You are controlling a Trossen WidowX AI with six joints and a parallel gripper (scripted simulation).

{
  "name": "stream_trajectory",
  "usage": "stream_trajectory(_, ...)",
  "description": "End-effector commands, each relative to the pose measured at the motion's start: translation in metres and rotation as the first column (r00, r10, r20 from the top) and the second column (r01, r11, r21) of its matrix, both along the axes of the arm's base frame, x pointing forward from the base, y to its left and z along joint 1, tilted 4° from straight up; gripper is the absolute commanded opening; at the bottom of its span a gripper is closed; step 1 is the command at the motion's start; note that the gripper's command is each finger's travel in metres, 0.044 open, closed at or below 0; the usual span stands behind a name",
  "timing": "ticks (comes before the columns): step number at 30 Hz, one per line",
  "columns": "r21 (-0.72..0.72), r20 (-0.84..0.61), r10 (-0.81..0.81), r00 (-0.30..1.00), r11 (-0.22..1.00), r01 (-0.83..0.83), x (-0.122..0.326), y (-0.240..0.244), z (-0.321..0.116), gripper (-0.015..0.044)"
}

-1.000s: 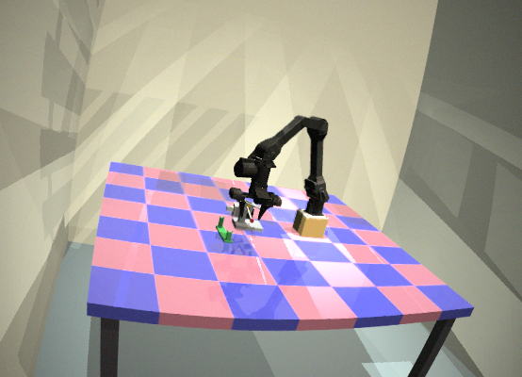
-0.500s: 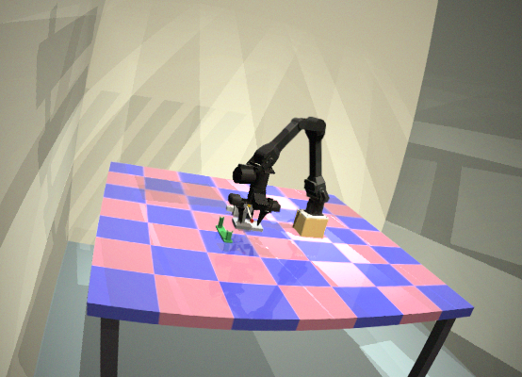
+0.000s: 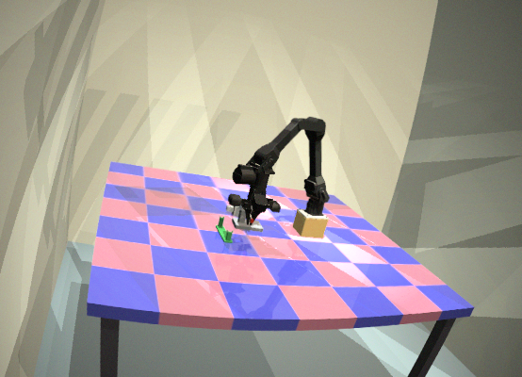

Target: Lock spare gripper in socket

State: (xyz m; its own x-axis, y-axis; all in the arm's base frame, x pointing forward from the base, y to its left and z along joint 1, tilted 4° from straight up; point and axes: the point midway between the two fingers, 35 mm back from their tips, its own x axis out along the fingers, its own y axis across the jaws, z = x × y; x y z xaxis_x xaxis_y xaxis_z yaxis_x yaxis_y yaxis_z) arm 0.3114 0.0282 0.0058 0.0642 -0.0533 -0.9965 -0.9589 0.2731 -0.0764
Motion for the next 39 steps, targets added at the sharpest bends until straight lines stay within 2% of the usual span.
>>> stream_trajectory(1,0.005,0.0,0.004,1.0,1.0,-0.004,0.0,0.001,0.0,0.0)
stream_trajectory(8,0.013,0.002,0.005,1.0,1.0,-0.005,0.0,0.001,0.0,0.0)
stream_trajectory(18,0.116,0.031,0.026,0.999,0.993,-0.029,0.001,0.007,0.008,0.0)
stream_trajectory(39,0.123,0.034,0.03,0.999,0.992,-0.034,0.006,0.021,0.011,0.0)
